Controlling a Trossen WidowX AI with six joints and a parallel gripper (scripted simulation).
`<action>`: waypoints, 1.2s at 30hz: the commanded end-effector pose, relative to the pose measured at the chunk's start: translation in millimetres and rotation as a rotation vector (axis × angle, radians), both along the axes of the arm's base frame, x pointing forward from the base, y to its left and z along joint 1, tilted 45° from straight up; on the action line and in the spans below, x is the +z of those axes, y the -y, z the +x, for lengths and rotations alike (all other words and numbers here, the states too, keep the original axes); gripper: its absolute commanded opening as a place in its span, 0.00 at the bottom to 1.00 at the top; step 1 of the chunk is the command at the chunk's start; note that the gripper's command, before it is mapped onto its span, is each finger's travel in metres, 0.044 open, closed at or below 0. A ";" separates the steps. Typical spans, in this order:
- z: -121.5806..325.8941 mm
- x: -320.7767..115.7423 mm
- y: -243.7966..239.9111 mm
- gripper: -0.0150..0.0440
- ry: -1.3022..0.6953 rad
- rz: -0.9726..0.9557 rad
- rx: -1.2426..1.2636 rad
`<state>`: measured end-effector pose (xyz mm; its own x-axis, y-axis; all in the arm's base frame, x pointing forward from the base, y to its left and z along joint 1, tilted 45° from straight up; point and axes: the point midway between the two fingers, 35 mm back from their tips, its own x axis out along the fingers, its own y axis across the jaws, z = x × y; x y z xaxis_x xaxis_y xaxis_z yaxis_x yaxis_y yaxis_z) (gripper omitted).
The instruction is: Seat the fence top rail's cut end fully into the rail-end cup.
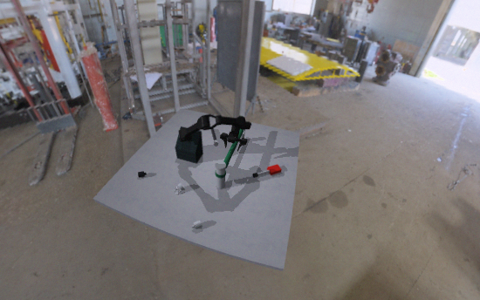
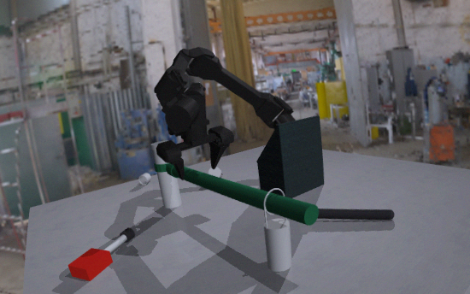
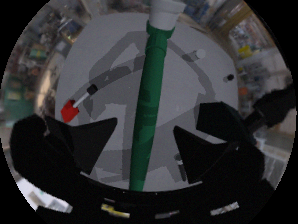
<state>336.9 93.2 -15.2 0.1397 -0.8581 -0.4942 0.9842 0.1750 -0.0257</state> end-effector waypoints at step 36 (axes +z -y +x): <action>-11.3 23.5 -42.7 1.00 0.001 -0.004 0.002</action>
<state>325.7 135.5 8.3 0.1454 -0.8601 -0.4889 0.9827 0.1827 -0.0291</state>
